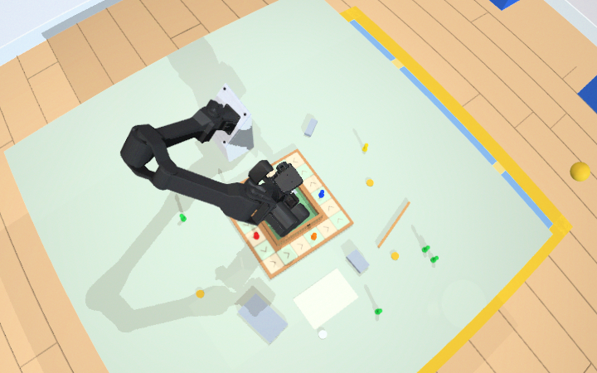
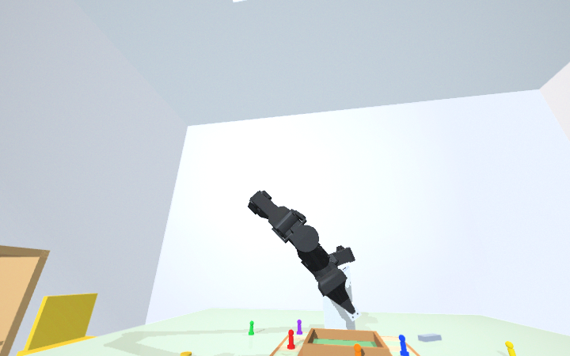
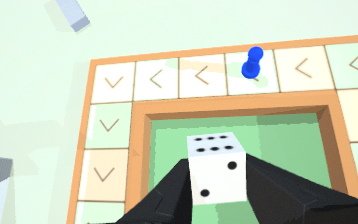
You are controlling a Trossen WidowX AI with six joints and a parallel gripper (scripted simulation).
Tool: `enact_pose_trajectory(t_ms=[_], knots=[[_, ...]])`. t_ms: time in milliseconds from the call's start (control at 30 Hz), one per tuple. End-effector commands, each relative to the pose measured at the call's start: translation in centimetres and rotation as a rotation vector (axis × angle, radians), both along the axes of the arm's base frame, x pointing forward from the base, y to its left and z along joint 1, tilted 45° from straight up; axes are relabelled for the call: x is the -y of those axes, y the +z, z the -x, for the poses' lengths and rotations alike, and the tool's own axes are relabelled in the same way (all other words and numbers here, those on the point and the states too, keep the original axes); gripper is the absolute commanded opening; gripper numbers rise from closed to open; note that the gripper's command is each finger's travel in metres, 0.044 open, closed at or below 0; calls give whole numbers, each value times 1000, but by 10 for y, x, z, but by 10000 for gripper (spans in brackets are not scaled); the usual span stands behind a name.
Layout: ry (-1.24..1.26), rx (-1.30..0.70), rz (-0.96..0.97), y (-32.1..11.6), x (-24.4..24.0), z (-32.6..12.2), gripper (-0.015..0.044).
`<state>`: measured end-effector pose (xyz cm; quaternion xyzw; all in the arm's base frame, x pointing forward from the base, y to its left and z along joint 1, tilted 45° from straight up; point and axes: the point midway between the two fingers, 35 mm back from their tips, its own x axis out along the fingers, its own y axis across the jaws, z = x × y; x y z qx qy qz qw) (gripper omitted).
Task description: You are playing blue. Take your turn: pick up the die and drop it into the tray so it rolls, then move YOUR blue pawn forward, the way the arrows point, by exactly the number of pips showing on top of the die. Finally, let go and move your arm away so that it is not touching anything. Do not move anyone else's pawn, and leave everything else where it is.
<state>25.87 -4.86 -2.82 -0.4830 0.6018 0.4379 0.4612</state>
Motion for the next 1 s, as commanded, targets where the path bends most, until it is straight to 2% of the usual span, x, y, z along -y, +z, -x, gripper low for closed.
enact_pose_trajectory(t_ms=[0,133,267,467,967], knots=[[12,50,-125,0,-1,1,0],[27,111,-231,0,0,1,0],[31,123,-248,4,0,0,0],[31,124,-248,55,-7,-14,0],[33,121,-243,53,-6,-11,0]])
